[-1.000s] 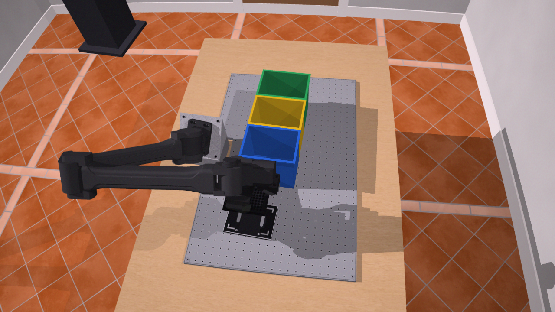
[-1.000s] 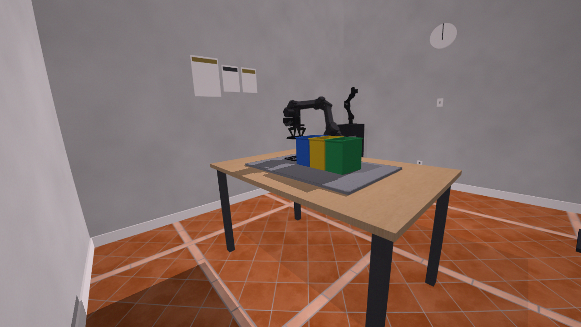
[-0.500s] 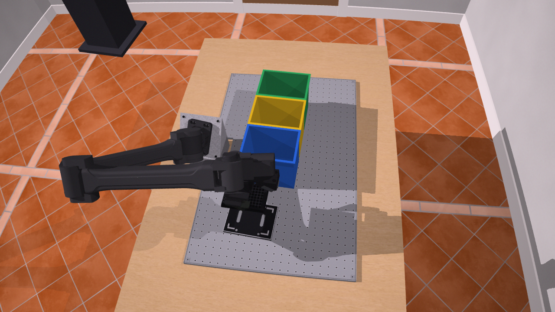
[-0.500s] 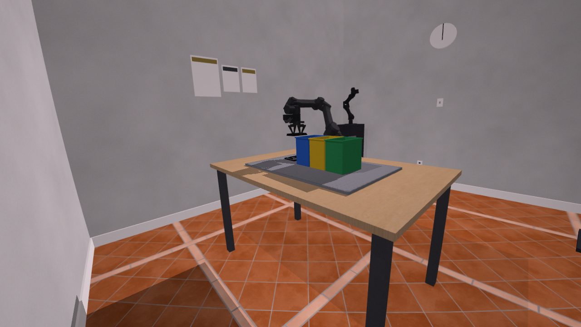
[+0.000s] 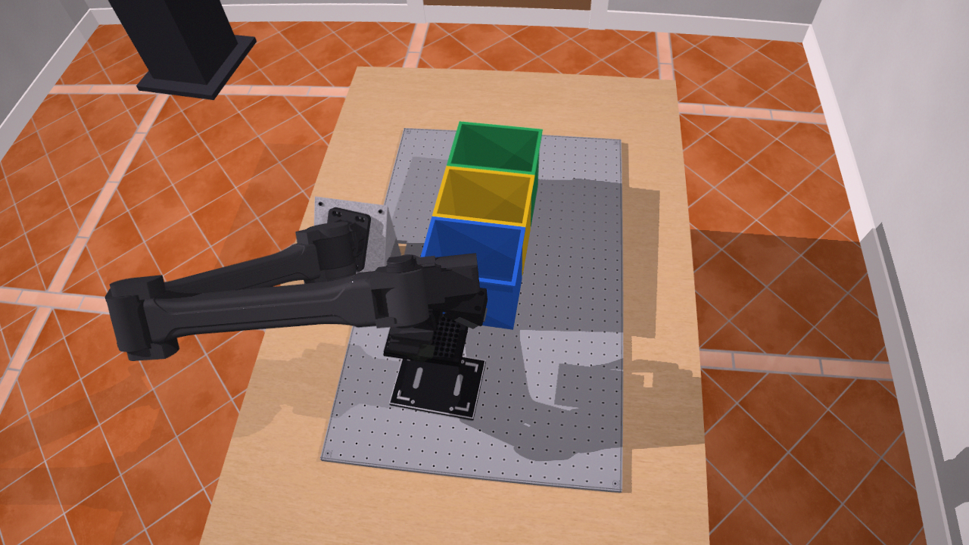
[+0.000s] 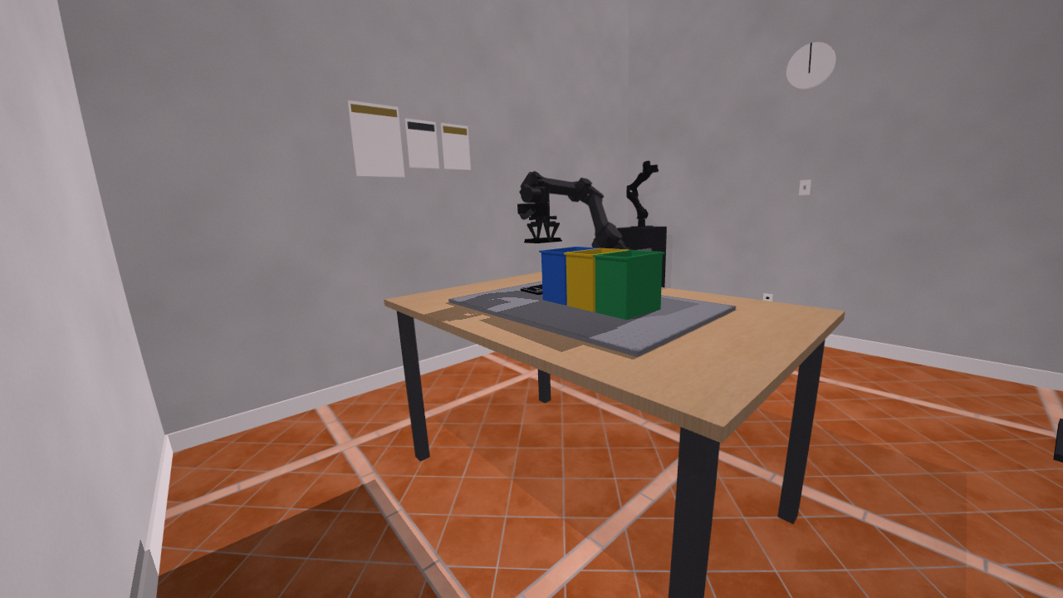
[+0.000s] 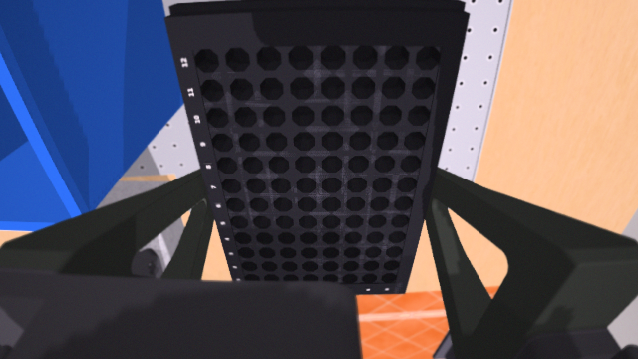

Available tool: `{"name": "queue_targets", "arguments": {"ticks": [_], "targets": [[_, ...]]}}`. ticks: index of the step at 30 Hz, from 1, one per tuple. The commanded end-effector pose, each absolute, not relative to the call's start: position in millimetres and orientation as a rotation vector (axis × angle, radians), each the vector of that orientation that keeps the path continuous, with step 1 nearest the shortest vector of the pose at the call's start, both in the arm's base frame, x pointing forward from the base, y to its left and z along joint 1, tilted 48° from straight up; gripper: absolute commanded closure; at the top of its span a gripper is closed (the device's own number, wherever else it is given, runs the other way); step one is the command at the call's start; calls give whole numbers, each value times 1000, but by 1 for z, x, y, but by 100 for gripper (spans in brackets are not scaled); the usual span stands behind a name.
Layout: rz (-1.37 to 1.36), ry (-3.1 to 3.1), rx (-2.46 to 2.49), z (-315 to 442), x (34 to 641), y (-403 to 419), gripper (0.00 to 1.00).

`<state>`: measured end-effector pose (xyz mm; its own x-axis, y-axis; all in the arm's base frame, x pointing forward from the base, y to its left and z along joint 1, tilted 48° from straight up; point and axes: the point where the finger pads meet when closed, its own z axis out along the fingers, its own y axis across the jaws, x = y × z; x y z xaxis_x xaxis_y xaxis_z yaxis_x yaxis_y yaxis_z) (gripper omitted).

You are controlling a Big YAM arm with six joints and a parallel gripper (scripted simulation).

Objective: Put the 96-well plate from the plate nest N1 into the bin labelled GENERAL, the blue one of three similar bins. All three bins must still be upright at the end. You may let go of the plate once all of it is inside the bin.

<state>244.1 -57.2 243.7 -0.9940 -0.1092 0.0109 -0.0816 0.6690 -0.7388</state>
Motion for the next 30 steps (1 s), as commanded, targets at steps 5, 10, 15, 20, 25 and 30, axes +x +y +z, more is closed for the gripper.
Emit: {"name": "queue_targets", "arguments": {"ticks": [5, 10, 15, 20, 25, 30], "targets": [[-1234, 2817, -111, 264, 252, -47, 100], [-1225, 2807, -113, 267, 254, -41, 100], [-1231, 2815, -96, 265, 251, -45, 100], [-1231, 2815, -96, 265, 251, -45, 100], [-1231, 2815, -96, 265, 251, -45, 100], [-1231, 2815, -97, 265, 251, -45, 100]]}}
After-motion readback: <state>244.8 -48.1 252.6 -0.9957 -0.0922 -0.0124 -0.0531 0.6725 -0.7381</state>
